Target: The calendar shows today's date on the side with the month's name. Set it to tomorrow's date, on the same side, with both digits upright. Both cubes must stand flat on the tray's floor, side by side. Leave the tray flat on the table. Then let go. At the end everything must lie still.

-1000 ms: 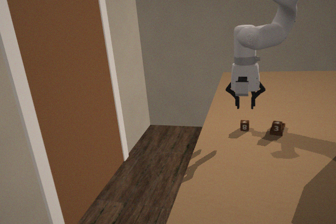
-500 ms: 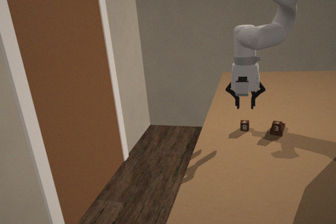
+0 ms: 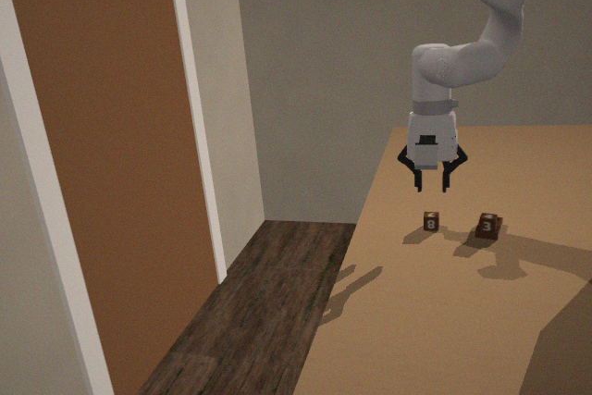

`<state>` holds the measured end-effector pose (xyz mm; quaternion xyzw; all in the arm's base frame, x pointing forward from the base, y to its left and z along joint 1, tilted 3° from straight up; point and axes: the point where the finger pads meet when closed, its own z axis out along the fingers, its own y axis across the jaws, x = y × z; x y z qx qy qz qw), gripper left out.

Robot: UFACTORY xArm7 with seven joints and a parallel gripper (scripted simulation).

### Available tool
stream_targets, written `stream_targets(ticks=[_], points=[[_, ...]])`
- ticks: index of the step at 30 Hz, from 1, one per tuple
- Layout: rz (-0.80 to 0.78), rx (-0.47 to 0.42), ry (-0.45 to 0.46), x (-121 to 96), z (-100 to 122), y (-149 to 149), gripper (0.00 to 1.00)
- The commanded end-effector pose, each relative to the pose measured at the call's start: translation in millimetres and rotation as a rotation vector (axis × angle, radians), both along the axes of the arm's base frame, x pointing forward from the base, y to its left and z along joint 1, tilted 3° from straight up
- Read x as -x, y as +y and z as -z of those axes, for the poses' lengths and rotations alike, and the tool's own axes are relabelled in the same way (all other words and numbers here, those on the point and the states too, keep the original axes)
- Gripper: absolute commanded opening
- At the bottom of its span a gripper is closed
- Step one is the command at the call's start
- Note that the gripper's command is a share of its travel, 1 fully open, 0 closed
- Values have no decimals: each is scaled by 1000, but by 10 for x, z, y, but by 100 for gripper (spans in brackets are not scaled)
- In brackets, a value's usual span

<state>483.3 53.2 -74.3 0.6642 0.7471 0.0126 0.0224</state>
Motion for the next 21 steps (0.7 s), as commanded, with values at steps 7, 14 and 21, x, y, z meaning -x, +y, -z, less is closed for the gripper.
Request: stream_targets(ticks=[7, 14, 21], points=[[0, -1, -4, -16, 4, 0, 49], [0, 0, -4, -19, 60, -1, 49], [0, 0, -4, -23, 123, -1, 49]])
